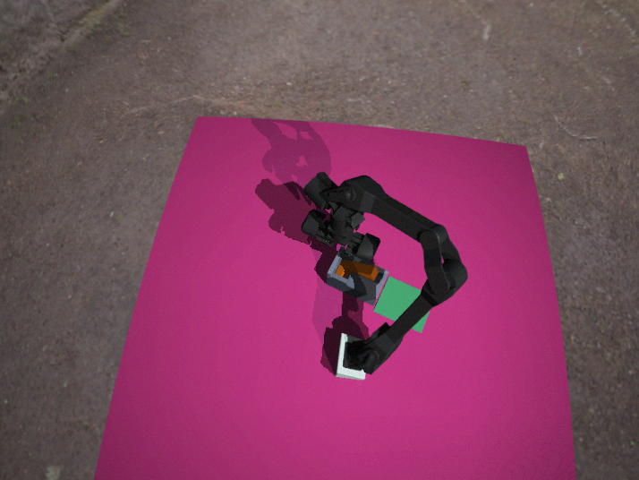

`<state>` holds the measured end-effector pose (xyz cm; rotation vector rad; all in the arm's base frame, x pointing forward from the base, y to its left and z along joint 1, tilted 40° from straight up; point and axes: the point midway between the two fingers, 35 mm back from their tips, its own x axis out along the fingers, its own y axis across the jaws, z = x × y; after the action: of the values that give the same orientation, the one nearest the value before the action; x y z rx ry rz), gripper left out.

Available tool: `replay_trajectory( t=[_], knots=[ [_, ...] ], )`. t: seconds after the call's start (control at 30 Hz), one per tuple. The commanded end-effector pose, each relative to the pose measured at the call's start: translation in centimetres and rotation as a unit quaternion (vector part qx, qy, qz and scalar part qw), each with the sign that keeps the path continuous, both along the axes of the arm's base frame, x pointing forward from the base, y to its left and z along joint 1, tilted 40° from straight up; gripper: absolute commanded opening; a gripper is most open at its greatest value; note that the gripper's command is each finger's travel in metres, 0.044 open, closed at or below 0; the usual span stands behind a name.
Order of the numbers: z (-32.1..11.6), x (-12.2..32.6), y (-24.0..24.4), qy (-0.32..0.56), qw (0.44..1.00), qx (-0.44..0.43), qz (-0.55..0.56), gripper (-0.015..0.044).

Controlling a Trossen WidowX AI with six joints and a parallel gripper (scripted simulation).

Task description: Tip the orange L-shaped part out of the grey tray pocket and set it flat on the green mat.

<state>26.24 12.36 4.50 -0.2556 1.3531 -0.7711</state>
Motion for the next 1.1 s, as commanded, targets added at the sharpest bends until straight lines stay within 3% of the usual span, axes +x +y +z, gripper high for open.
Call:
replay_trajectory(
  t=[0.0, 0.3, 1.07],
  knots=[
    [0.0, 0.0, 0.0, 0.0, 1.0, 0.001, 0.001, 0.018],
    [-5.5, -0.2, -4.8, 0.008, 1.0, -0.005, -0.006, 0.018],
    [-7.9, -0.2, -6.8, 0.008, 1.0, -0.006, -0.006, 0.018]
  ],
)
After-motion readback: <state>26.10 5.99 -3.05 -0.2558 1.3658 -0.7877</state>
